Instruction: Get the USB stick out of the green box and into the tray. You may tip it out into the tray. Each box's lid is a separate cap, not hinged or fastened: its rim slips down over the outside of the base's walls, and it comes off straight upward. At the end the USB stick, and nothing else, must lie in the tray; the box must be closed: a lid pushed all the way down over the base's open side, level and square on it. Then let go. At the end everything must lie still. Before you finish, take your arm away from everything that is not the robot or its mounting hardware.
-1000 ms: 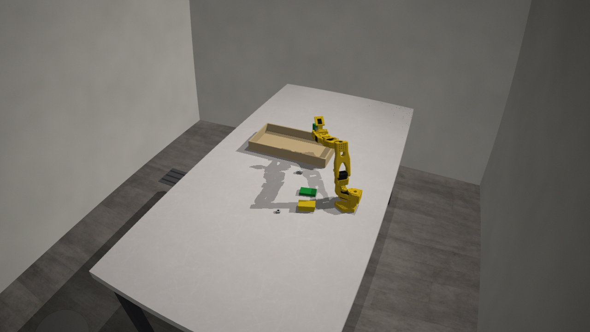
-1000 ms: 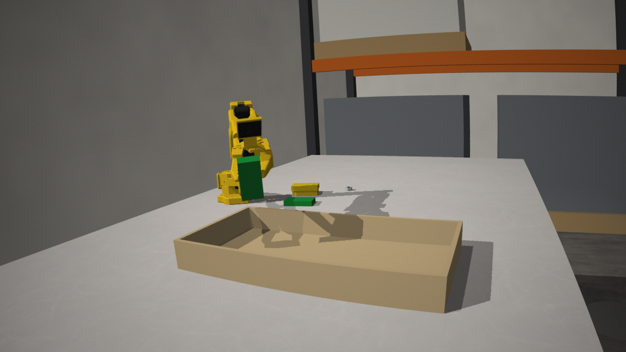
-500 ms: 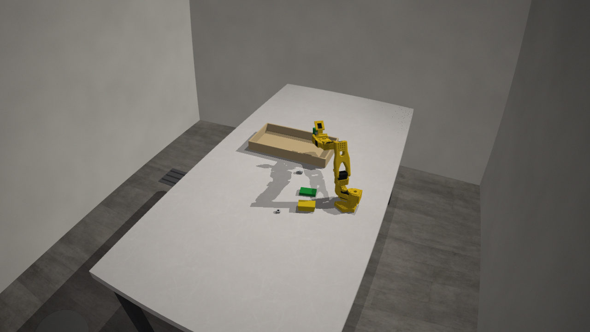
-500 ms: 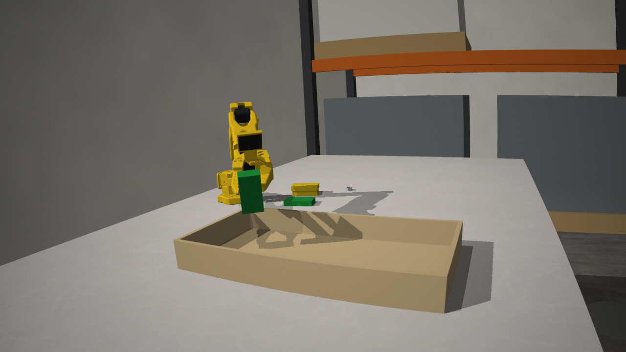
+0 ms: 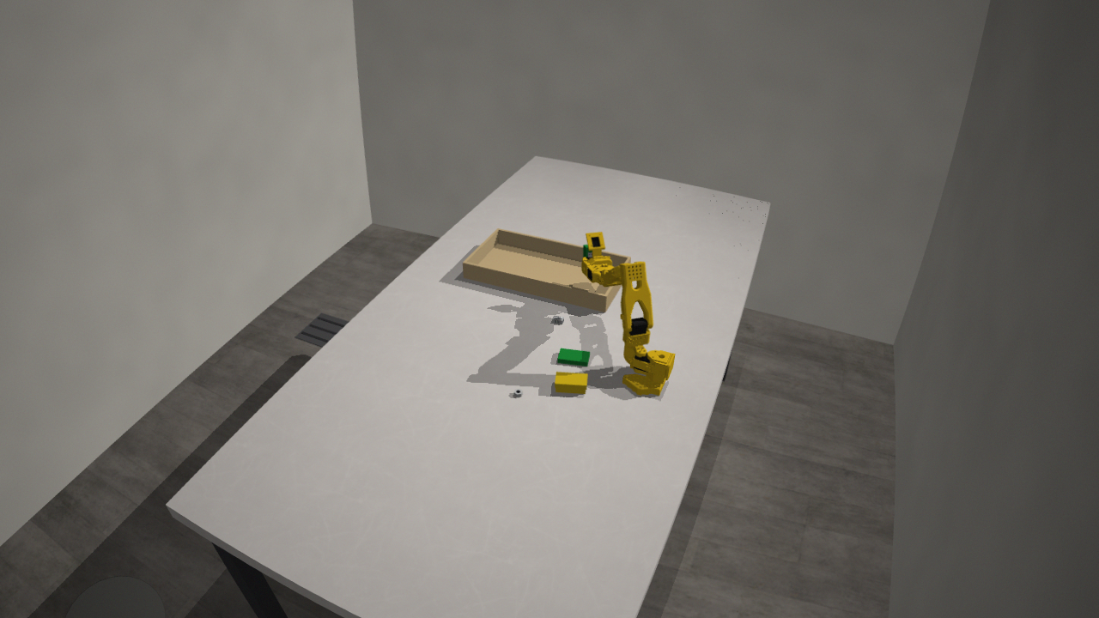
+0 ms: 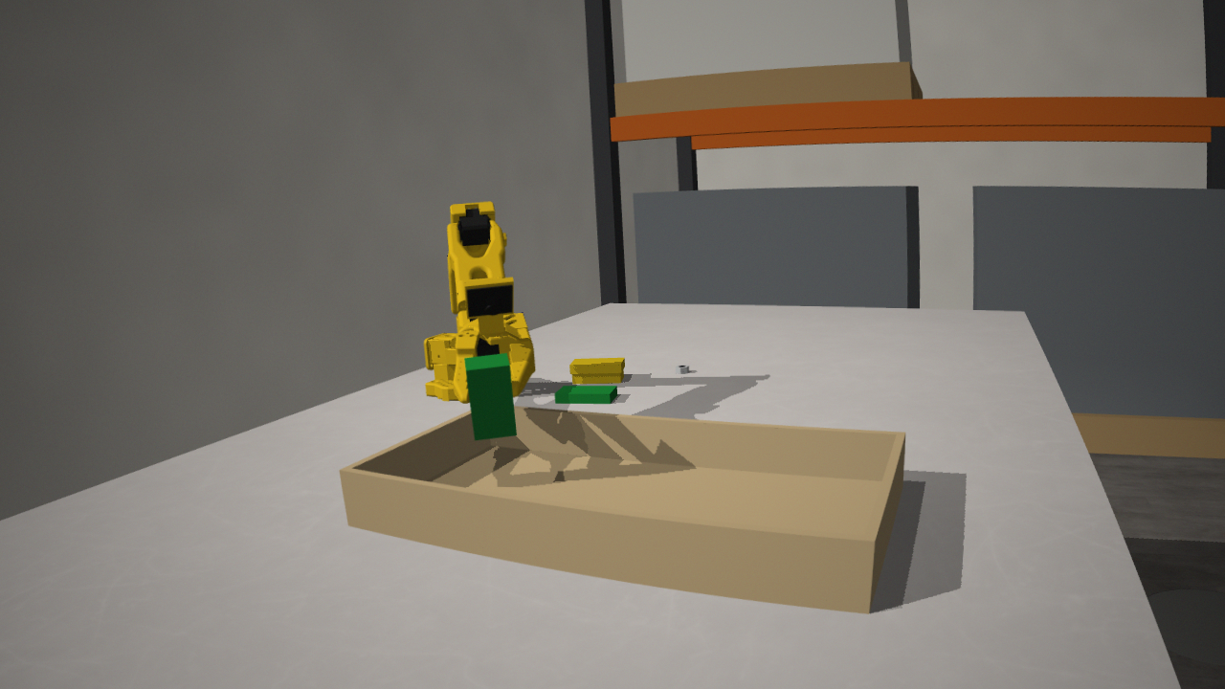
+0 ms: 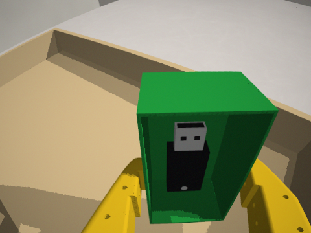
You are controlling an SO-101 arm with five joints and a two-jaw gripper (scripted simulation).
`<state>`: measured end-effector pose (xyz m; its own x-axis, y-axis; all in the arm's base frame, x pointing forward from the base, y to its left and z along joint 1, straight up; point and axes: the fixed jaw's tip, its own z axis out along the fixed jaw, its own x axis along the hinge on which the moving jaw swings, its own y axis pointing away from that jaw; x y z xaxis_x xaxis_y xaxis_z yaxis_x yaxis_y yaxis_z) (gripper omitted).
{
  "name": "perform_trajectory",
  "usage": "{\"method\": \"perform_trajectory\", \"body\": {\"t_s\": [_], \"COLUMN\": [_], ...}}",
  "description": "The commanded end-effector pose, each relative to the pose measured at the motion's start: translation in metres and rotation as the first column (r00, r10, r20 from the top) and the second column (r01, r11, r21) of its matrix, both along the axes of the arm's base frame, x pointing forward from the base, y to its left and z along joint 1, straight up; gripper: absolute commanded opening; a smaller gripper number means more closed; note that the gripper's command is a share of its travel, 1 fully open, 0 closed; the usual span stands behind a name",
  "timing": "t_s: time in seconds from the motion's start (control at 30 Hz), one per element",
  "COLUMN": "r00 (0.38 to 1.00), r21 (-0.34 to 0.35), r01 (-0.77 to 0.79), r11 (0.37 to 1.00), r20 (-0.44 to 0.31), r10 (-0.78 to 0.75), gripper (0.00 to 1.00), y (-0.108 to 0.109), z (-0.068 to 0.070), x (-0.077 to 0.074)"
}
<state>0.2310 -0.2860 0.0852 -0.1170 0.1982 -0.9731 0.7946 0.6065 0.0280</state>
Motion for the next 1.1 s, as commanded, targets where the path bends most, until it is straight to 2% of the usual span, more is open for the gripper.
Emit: {"method": "perform_trajectory", "body": {"t_s": [0.0, 0.63, 1.07], "r00": [1.000, 1.000, 1.000], "r21": [-0.052, -0.056, -0.057], "r01": [0.007, 0.008, 0.009], "r11": [0.999, 0.998, 0.998], "r20": [0.024, 0.019, 0.017], "r10": [-0.006, -0.007, -0.008], "gripper": [0.20, 0.20, 0.20], "y": [-0.003, 0.001, 0.002], "z": [0.009, -0.007, -0.012], "x": [-0.002, -0.006, -0.008]}}
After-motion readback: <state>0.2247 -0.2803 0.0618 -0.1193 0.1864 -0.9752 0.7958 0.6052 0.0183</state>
